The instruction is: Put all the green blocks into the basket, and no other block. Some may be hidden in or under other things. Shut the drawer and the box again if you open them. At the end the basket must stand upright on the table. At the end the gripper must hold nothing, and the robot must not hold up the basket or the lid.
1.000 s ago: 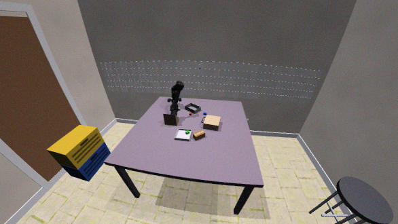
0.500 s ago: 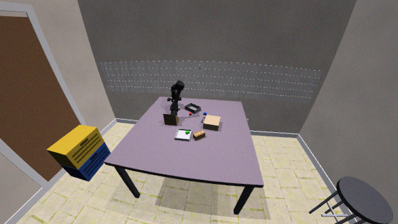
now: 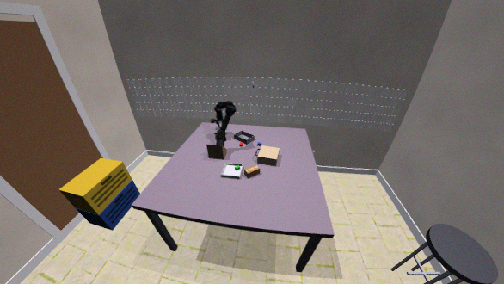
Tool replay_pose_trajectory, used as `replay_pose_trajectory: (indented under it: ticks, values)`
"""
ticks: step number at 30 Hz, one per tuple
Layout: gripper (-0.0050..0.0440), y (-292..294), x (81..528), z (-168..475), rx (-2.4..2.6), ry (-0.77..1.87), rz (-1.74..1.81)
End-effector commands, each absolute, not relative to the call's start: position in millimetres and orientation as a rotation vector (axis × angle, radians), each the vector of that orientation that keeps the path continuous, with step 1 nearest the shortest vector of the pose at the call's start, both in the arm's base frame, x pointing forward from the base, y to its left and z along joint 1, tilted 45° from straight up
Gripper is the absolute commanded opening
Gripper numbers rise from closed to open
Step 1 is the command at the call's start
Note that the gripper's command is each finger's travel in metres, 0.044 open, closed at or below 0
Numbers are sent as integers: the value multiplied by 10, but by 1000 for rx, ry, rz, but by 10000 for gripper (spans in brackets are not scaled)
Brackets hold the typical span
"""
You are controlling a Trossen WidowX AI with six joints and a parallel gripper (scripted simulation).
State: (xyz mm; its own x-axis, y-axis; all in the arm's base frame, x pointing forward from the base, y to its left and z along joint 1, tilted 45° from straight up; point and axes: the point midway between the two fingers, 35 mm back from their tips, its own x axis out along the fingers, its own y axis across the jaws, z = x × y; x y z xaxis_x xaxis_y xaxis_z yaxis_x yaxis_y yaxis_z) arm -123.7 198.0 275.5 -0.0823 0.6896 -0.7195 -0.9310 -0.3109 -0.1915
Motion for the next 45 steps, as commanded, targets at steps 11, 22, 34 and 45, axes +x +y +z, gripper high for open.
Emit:
replay_pose_trajectory:
  ticks: [11,22,34,45]
  values:
    - [0,1755,-1086,3020,-904,323,1718]
    - [0,1942,-248,3094,-1091,100,1786]
    - [0,1976,305,3054,-1168,3,1809]
    - [0,1918,1038,2899,-1319,-198,1843]
